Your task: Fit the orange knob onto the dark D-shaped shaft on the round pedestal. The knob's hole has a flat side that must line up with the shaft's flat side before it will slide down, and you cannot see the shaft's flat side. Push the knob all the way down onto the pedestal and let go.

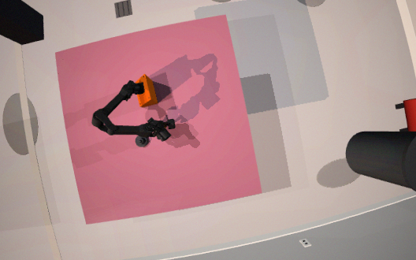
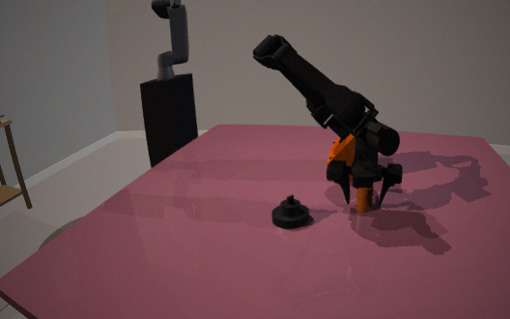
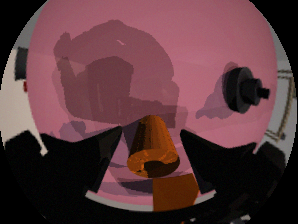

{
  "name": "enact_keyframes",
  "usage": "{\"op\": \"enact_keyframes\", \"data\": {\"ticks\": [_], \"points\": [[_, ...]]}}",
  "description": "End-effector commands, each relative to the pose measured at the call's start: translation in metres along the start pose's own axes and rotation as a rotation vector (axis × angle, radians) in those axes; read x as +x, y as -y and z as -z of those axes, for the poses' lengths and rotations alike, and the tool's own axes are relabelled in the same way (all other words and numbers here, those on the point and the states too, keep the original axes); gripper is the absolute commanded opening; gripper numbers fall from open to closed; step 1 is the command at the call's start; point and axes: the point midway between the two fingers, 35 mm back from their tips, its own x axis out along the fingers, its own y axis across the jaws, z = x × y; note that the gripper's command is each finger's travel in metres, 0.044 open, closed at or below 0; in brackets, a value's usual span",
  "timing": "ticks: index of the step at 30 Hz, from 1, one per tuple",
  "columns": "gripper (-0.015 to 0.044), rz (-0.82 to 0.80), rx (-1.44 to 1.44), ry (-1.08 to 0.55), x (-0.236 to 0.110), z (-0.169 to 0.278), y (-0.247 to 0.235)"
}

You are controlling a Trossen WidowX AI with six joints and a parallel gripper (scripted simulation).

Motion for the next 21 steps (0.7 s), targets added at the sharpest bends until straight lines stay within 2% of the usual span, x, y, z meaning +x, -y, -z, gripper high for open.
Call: {"op": "enact_keyframes", "data": {"ticks": [1, 6, 12, 17, 21], "points": [[0.0309, 0.007, -0.009, -0.003, 0.003, 0.002, 0.000], [0.0177, 0.007, -0.009, -0.003, 0.003, 0.002, 0.000], [0.0138, 0.007, -0.009, -0.003, 0.003, 0.002, 0.000], [0.0006, 0.001, -0.010, -0.002, -0.013, -0.002, -0.004], [0.0000, -0.005, -0.011, -0.002, -0.040, -0.005, -0.008]]}}
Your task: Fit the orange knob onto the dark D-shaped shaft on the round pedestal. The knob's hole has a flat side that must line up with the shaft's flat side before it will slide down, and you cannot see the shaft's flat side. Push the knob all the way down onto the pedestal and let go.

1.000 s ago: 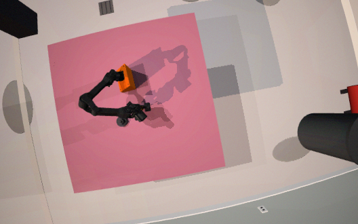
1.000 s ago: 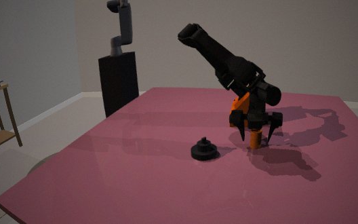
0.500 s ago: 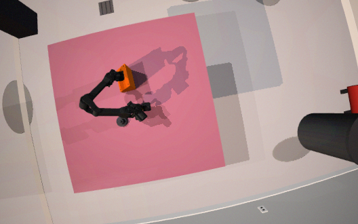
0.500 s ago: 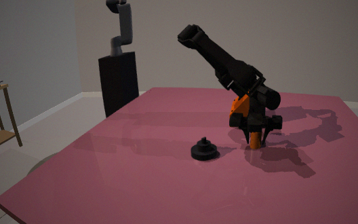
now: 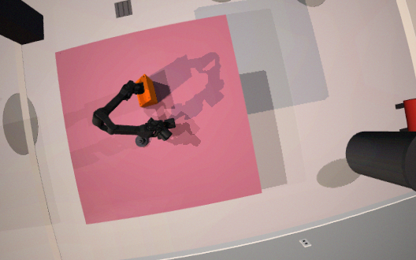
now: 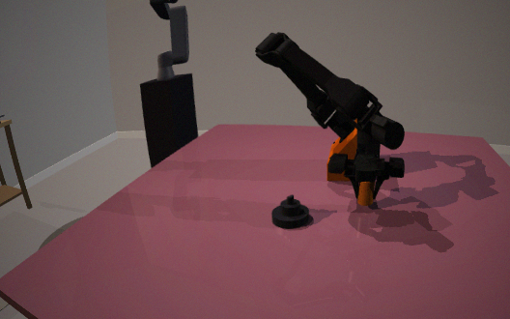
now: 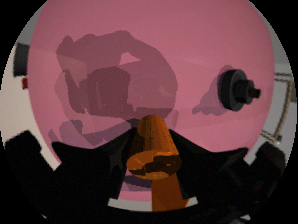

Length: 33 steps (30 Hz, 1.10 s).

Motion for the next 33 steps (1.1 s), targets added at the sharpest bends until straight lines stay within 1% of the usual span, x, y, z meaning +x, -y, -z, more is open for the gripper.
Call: {"op": "enact_keyframes", "data": {"ticks": [1, 12, 14, 21, 33], "points": [[0.0000, -0.019, 0.011, 0.017, -0.031, -0.007, -0.005], [0.0000, -0.014, 0.012, 0.015, -0.111, 0.001, -0.005], [0.0000, -0.012, 0.012, 0.015, -0.121, 0.003, -0.004], [0.0000, -0.013, 0.012, 0.014, -0.122, 0.002, -0.003], [0.0000, -0.034, 0.023, 0.013, -0.114, -0.019, 0.021]]}}
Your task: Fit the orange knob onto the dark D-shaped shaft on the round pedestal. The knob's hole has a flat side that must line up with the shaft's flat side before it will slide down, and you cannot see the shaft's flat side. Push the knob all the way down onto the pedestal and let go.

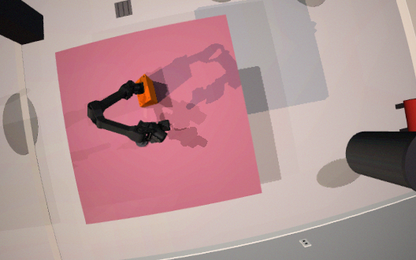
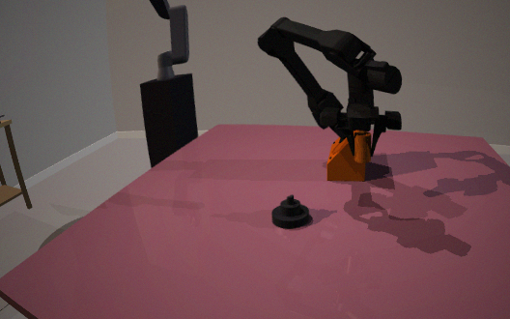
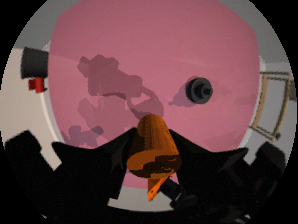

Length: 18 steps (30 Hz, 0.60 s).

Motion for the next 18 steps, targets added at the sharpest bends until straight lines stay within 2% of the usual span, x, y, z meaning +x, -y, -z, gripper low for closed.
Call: {"op": "enact_keyframes", "data": {"ticks": [1, 18], "points": [[0.0000, -0.015, 0.017, 0.013, -0.001, -0.009, 0.010], [0.0000, -0.027, 0.026, 0.016, 0.011, -0.034, 0.050]]}}
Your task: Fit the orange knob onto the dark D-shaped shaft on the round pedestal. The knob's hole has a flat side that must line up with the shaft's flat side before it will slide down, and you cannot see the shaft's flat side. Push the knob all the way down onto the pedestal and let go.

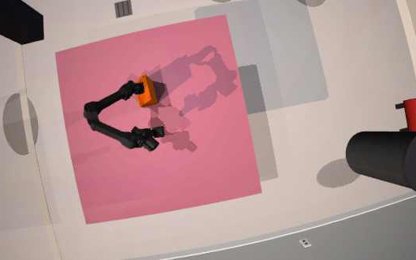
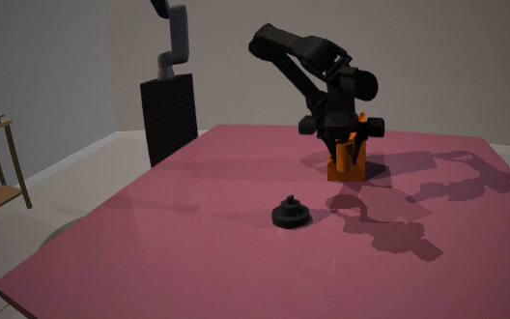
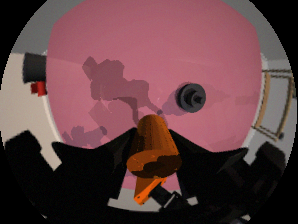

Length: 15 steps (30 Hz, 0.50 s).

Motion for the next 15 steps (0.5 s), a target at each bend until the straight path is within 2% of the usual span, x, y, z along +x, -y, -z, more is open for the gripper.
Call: {"op": "enact_keyframes", "data": {"ticks": [1, 15], "points": [[0.0000, -0.005, 0.002, 0.014, 0.000, -0.008, 0.012], [0.0000, 0.002, -0.008, 0.018, 0.010, -0.024, 0.050]]}}
